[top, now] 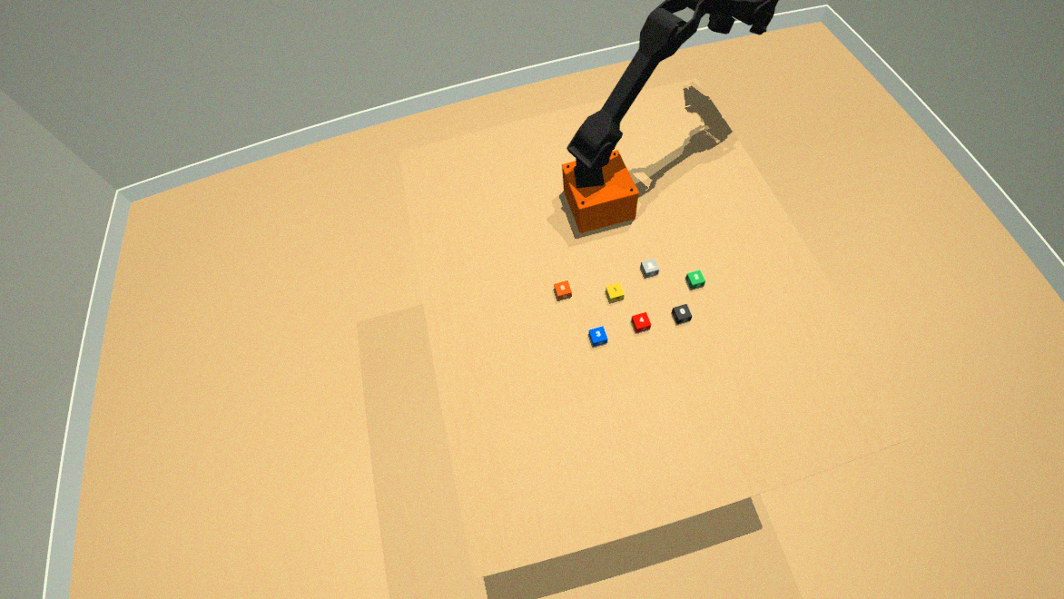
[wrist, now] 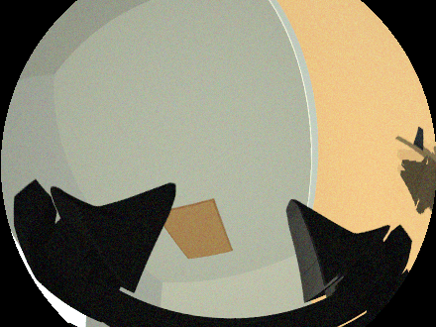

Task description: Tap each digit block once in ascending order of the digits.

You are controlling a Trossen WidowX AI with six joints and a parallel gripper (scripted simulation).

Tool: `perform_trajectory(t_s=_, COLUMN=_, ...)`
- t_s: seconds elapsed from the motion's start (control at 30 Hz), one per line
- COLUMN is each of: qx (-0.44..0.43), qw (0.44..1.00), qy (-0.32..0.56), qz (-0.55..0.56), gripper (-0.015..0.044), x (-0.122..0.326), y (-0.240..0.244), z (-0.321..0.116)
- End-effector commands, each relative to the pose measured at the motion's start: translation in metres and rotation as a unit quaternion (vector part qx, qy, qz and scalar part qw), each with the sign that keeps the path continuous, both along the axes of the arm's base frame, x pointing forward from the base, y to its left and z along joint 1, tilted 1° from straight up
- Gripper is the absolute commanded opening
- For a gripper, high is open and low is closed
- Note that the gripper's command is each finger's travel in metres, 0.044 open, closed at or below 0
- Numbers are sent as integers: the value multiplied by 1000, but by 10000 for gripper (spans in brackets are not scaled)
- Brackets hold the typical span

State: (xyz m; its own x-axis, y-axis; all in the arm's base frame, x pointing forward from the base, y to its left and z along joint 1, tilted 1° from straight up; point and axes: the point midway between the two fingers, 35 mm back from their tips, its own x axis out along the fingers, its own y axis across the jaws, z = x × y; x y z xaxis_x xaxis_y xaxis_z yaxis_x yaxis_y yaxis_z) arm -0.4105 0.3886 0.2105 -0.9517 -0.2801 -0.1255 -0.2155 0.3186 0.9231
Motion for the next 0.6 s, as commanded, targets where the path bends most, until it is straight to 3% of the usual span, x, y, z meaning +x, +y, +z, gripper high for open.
perform_trajectory(t_s=0.0, qx=1, qw=1000, qy=0, qz=-3, gripper=400, x=2, y=2, z=0)
perform_trajectory(t_s=0.3, qx=81, qw=987, qy=-25, qz=-138, gripper=400, x=101, y=75, z=-8)
perform_trajectory(t_s=0.57, qx=138, qw=950, qy=-84, qz=-267, gripper=400, x=220, y=125, z=-20)
